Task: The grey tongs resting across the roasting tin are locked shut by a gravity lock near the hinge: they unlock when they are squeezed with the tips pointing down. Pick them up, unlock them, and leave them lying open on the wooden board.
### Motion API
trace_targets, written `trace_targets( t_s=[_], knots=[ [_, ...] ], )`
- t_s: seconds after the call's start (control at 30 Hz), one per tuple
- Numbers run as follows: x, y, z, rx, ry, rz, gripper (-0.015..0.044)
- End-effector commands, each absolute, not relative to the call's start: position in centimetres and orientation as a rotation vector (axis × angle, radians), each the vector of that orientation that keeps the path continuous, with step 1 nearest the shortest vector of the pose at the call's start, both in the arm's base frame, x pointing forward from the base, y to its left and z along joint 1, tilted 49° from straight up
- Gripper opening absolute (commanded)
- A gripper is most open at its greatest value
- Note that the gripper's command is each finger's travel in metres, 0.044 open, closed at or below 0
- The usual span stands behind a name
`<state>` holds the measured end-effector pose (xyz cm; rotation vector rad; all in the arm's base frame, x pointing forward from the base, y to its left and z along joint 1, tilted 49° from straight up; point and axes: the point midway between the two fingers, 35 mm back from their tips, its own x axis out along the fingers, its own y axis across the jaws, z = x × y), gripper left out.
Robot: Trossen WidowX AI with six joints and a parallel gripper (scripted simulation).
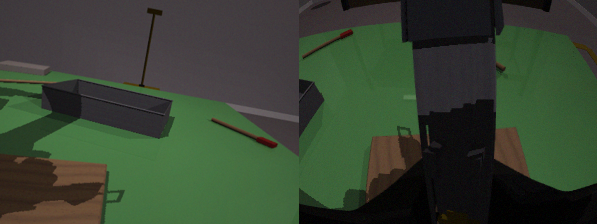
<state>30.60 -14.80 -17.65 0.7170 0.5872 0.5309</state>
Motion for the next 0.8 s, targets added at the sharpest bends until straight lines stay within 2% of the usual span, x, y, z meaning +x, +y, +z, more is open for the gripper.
trace_targets(
  t_s=[0.0, 0.77],
  knots=[
    [30.61, -14.79, -17.50, 0.723, 0.580, 0.531, -0.0150],
    [31.02, -14.85, -18.00, 0.716, 0.625, 0.538, -0.0150]
  ],
)
